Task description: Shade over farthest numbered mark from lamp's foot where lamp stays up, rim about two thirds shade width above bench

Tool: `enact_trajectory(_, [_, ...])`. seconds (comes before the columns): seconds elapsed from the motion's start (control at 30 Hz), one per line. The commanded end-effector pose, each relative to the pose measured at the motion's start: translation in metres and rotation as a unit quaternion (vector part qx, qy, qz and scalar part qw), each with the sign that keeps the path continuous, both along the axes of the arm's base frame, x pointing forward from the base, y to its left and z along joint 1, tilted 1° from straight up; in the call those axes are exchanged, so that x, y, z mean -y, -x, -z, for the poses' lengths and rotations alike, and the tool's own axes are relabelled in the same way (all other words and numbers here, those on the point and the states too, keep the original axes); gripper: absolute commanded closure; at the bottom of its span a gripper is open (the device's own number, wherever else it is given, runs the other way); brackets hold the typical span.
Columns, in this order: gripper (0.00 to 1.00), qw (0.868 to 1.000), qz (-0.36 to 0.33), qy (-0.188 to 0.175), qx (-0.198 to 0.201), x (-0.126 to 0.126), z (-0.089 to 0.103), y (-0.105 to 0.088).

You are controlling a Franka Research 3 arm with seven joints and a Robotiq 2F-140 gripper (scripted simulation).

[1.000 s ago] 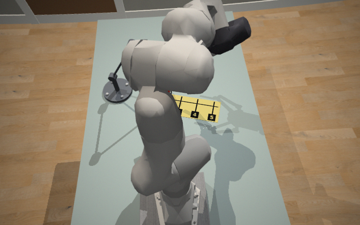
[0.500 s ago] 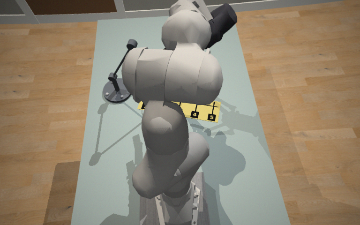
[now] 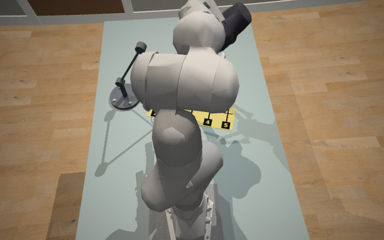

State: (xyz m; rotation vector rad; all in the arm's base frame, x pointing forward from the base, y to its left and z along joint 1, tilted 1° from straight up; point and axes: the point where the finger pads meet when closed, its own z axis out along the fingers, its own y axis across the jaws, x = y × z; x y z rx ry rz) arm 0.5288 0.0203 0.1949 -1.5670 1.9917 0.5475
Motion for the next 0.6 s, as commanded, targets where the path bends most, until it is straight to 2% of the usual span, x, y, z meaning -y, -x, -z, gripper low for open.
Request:
enact_trajectory(0.0, [0.00,1.000,0.012,0.001,-0.008,0.000,0.000,-0.001])
enact_trajectory(0.57, [0.00,1.000,0.005,0.001,-0.003,-0.024,0.031,-0.007])
